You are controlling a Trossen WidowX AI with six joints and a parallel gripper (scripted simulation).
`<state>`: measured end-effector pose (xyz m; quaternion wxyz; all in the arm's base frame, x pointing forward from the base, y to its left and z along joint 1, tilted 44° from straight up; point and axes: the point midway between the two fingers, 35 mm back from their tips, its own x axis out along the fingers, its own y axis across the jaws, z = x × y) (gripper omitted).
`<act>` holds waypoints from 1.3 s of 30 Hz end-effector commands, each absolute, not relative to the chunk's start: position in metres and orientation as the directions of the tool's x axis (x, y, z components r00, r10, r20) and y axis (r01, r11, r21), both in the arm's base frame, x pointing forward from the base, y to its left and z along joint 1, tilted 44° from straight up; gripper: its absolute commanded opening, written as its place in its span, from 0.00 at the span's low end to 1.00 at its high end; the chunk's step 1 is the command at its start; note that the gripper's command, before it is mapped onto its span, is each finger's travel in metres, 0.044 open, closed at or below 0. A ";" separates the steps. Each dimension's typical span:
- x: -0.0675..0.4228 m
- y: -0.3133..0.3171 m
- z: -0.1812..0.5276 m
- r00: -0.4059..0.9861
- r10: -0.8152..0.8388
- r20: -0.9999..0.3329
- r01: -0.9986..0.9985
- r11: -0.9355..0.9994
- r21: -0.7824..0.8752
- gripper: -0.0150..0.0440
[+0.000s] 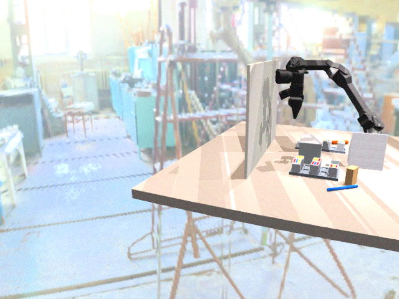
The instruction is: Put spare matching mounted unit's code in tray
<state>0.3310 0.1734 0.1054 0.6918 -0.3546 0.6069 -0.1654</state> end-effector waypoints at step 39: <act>0.277 0.251 -0.117 0.206 -0.650 -0.731 -0.973 -0.214 -0.084 0.76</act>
